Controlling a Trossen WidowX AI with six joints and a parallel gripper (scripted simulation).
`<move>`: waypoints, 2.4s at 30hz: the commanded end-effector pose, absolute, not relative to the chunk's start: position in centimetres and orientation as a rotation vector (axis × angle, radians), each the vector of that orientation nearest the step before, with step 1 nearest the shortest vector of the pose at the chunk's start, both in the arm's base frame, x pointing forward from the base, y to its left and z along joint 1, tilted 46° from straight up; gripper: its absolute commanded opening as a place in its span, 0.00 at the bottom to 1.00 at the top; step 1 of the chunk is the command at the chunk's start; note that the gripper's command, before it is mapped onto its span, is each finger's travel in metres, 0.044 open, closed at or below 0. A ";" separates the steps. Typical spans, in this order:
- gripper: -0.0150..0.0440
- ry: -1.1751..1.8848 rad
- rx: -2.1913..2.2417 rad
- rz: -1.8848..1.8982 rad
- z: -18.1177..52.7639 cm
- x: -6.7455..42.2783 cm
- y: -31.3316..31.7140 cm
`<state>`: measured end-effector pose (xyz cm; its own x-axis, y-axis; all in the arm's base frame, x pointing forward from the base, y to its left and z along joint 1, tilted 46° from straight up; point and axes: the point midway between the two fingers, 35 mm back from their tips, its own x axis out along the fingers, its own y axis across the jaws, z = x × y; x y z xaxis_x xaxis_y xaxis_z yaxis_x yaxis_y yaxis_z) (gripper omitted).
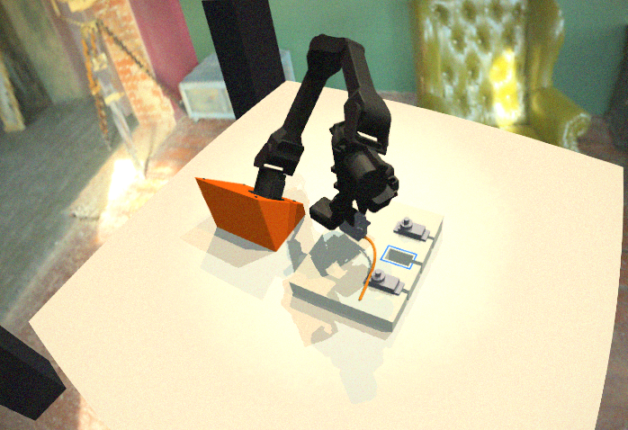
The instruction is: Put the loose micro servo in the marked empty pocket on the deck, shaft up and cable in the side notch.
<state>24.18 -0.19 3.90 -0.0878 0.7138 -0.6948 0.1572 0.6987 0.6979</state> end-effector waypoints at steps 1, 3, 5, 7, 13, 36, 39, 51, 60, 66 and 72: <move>0.25 1.567 0.607 0.648 3.9 24.2 -0.3; 0.25 1.538 0.555 0.699 3.9 24.2 -0.3; 0.25 1.521 0.526 0.728 3.9 24.2 -0.3; 0.25 1.515 0.516 0.738 3.9 24.2 -0.3; 0.25 1.515 0.515 0.738 3.9 24.4 -0.2; 0.25 1.510 0.514 0.739 4.1 32.8 1.0; 0.25 1.510 0.514 0.739 4.2 33.9 1.1; 0.25 1.509 0.514 0.740 3.8 35.0 1.8; 0.25 1.508 0.514 0.740 2.9 35.0 2.8; 0.25 1.508 0.514 0.740 2.9 35.0 2.8; 0.25 1.508 0.514 0.740 2.8 35.0 2.9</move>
